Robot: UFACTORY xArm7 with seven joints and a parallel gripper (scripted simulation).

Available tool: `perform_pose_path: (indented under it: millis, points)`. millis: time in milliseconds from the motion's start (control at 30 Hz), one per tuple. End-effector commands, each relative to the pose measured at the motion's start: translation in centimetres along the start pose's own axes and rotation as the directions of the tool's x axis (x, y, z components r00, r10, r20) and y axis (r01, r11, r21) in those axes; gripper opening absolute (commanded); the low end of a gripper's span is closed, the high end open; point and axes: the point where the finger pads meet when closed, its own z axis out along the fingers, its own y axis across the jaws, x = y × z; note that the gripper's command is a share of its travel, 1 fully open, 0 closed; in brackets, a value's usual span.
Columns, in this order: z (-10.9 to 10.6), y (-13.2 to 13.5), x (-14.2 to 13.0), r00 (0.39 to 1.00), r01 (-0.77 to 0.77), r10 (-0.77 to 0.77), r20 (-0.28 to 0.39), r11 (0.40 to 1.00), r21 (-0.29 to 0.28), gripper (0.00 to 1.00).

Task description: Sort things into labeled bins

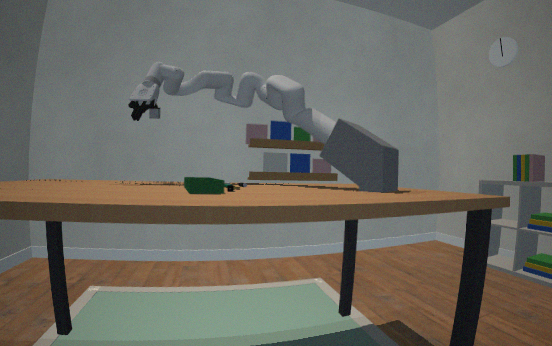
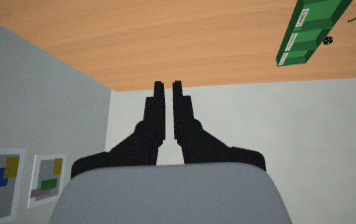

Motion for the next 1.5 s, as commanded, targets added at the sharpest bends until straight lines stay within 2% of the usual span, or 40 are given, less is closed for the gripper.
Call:
perform_pose_path:
  millis: [0, 67, 167, 333, 433, 500, 567, 667, 733, 800, 900, 1000, 1100, 1200, 1300, 1367, 1433, 1467]
  points:
    - [0.1, 2.3, -2.3, 0.996, 0.090, -0.090, 0.000, 0.996, -0.018, 0.07]
    - [0.1, 2.3, -2.3, 0.996, 0.090, -0.090, 0.000, 0.996, -0.018, 0.07]
    - [0.4, 4.4, -3.7, 0.972, 0.233, -0.233, -0.006, 0.971, -0.054, 0.07]
    - [0.5, 5.7, -4.7, 0.971, 0.240, -0.241, -0.006, 0.969, -0.056, 0.07]
    - [0.8, 7.9, -5.9, 0.925, 0.377, -0.379, -0.010, 0.922, -0.092, 0.07]
    - [1.0, 9.2, -6.7, 0.922, 0.385, -0.388, -0.010, 0.918, -0.094, 0.07]
    - [1.0, 9.2, -6.7, 0.922, 0.385, -0.388, -0.010, 0.918, -0.094, 0.07]
    - [1.2, 11.5, -7.7, 0.856, 0.512, -0.518, -0.010, 0.849, -0.130, 0.07]
    - [1.4, 12.9, -8.3, 0.850, 0.521, -0.527, -0.010, 0.843, -0.133, 0.07]
    - [1.4, 12.9, -8.3, 0.850, 0.521, -0.527, -0.010, 0.843, -0.133, 0.07]
    - [1.6, 15.2, -9.1, 0.765, 0.634, -0.644, -0.007, 0.754, -0.170, 0.07]
    - [1.8, 16.6, -9.5, 0.757, 0.642, -0.653, -0.006, 0.747, -0.173, 0.07]
    - [2.1, 19.0, -10.0, 0.655, 0.738, -0.755, 0.001, 0.640, -0.212, 0.07]
    - [2.3, 20.3, -10.3, 0.646, 0.746, -0.763, 0.002, 0.631, -0.215, 0.07]
    - [2.6, 22.8, -10.5, 0.530, 0.822, -0.848, 0.013, 0.510, -0.255, 0.07]
    - [2.6, 22.8, -10.5, 0.530, 0.822, -0.848, 0.013, 0.510, -0.255, 0.07]
    - [2.7, 24.0, -10.6, 0.519, 0.828, -0.855, 0.014, 0.498, -0.258, 0.07]
    - [2.8, 24.8, -10.6, 0.478, 0.848, -0.878, 0.019, 0.455, -0.272, 0.07]
